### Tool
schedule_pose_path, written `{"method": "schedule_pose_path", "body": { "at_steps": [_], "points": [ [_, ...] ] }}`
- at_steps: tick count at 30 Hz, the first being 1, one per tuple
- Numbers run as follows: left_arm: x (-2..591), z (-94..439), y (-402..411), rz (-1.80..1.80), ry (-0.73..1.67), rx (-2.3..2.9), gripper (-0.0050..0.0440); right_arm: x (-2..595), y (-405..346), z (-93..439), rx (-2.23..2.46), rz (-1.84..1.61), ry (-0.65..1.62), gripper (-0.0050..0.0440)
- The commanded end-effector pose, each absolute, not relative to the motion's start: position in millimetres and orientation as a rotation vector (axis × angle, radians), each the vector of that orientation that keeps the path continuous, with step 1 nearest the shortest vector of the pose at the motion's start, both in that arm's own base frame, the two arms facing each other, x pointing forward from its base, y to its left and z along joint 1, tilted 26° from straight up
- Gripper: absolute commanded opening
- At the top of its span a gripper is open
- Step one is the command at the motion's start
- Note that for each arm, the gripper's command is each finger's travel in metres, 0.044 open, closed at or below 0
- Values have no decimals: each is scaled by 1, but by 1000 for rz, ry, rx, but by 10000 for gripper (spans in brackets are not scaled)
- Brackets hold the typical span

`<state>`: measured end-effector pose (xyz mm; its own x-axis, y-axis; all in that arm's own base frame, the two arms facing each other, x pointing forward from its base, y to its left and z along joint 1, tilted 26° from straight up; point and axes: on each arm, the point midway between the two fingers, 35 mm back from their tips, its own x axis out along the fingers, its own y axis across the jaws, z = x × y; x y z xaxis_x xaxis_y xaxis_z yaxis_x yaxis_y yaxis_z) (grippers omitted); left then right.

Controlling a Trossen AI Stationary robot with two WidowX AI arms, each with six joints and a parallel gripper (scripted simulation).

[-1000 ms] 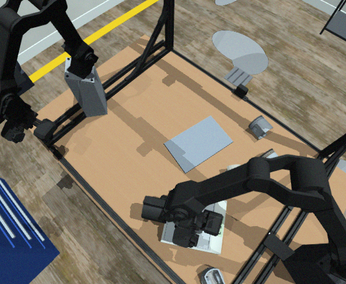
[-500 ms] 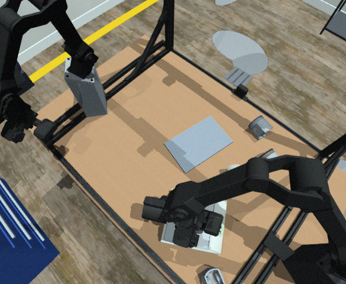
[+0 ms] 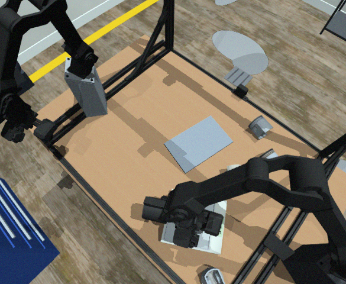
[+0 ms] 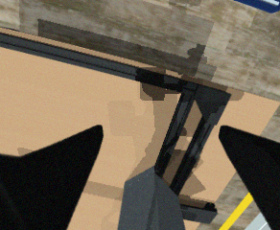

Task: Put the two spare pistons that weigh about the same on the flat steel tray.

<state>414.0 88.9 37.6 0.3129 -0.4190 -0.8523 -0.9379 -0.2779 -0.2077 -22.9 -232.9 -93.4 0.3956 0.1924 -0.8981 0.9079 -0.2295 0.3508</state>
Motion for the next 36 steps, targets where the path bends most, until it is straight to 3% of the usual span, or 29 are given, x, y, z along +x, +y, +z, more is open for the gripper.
{"method": "schedule_pose_path", "body": {
  "at_steps": [1,36],
  "points": [
    [409,41,90,904,1215,-1845,158,-23,-233,-93,1682,-920,978,440],
    [389,87,100,904,1215,-1845,158,-23,-233,-93,1682,-920,978,440]
  ]
}}
